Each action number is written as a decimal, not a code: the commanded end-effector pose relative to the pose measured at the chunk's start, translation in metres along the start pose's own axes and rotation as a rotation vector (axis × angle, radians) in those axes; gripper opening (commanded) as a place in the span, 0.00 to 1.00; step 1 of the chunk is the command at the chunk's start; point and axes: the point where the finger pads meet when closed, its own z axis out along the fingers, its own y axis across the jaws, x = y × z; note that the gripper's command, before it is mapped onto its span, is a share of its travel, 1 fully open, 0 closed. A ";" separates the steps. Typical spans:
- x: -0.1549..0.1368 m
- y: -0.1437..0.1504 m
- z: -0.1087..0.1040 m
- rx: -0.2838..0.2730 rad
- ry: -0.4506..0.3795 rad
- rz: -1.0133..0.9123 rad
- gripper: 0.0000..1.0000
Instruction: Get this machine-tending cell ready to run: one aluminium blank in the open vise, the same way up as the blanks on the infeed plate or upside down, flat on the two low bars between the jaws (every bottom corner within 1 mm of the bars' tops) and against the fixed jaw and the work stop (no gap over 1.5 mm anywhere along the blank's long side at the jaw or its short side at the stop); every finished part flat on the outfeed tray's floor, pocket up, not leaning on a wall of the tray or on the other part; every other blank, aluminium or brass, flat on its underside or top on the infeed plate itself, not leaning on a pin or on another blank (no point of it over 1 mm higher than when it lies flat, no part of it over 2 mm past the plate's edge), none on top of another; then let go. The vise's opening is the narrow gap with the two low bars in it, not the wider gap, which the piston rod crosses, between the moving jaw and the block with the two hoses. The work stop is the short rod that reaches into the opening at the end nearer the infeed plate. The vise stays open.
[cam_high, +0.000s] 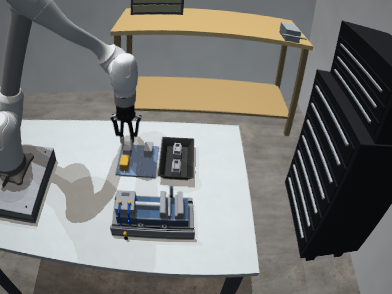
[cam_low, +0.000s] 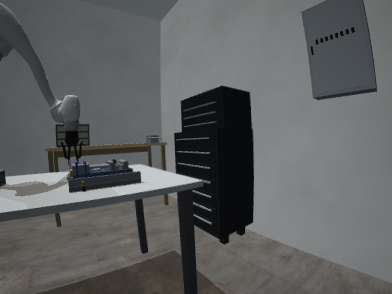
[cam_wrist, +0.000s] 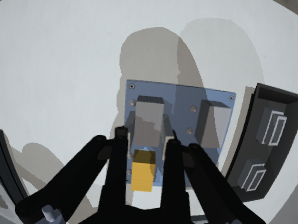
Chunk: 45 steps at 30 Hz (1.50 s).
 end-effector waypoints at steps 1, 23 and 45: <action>0.000 0.000 0.000 0.000 0.000 0.000 0.00; 0.000 0.000 -0.026 0.000 0.000 0.000 0.00; 0.000 0.000 -0.110 0.000 0.000 0.000 0.00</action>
